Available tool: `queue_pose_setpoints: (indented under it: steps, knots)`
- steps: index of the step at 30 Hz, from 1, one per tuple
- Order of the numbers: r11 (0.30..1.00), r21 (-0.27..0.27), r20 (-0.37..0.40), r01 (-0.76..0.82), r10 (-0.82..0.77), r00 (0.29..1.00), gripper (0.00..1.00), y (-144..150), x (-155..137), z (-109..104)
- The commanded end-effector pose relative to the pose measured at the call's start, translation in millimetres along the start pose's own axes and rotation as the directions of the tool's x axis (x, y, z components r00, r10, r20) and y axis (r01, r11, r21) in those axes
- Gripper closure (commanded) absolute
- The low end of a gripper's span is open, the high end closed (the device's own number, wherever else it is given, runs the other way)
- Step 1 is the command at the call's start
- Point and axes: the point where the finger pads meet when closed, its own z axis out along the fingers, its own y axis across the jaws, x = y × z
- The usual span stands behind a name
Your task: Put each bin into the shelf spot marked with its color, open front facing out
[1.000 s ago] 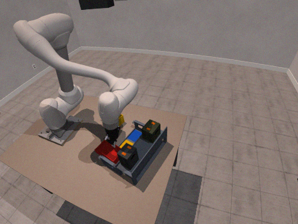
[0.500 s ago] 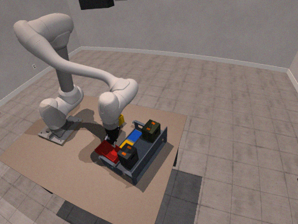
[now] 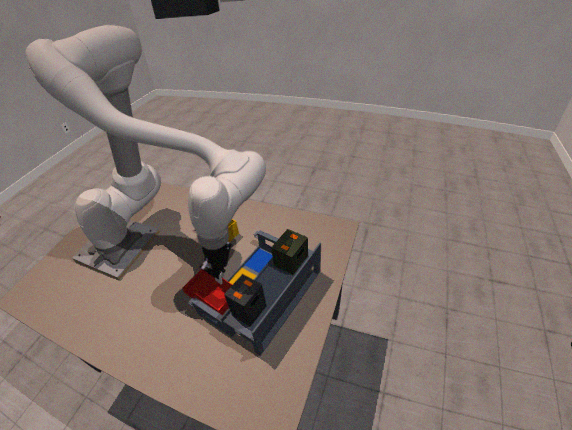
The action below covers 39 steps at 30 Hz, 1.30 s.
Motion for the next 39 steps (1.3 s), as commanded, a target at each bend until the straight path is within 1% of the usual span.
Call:
queue_pose_setpoints:
  steps: [1,23,39]
  knots:
    - [1.0,0.0,-0.002,0.0,0.0,1.0,0.9,0.0,1.0,-0.1]
    - [1.0,0.0,-0.029,0.0,0.0,1.0,0.9,0.0,12.0,-0.4]
    - [1.0,0.0,-0.034,0.0,0.0,0.999,0.9,0.0,14.3,-0.5]
